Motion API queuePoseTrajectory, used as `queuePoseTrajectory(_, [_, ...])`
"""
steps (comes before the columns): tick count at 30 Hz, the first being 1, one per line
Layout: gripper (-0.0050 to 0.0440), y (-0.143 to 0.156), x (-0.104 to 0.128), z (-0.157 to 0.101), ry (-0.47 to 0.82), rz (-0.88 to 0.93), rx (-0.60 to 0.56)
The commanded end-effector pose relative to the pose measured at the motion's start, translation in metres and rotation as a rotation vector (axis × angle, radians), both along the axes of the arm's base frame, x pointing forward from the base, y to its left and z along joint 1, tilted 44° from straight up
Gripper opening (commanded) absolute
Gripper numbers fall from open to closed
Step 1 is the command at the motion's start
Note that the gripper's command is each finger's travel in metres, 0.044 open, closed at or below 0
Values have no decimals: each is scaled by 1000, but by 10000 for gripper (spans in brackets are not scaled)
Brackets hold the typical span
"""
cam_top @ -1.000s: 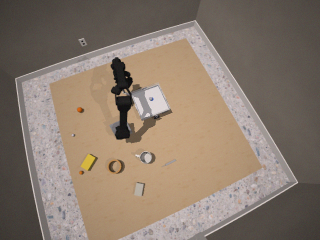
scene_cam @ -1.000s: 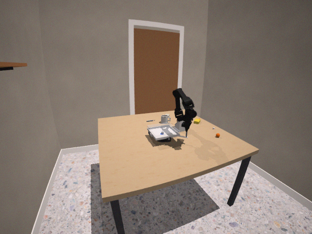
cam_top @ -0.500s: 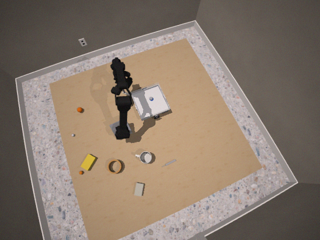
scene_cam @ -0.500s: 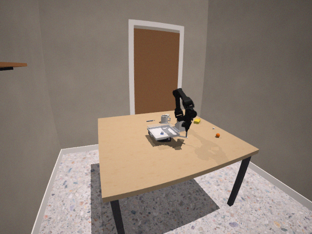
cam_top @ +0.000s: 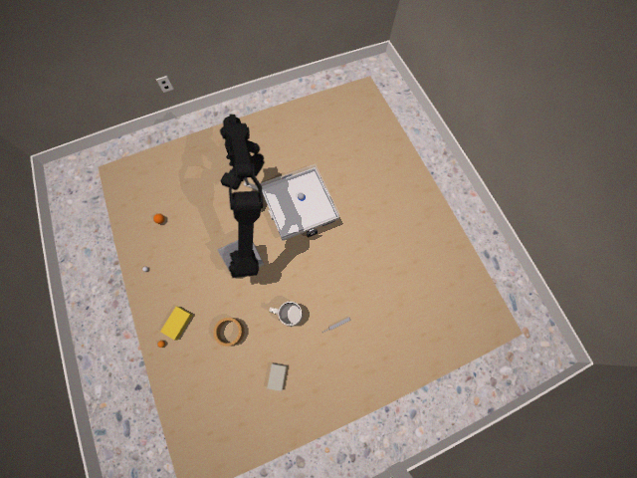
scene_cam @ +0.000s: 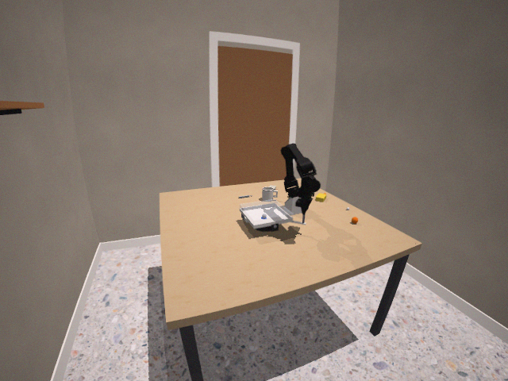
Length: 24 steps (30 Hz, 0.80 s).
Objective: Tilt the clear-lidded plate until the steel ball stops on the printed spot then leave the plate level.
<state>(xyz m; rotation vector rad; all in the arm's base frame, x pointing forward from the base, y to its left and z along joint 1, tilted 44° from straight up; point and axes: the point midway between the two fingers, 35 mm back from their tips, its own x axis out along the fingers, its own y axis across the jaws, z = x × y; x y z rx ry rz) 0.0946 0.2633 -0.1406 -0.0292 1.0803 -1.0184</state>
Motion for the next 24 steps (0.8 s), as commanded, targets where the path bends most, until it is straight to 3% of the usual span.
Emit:
queuePoseTrajectory(1, [150,-3,-2,1,-3,7,-2])
queuePoseTrajectory(24, [150,-1,0,-1,-7,11,-1])
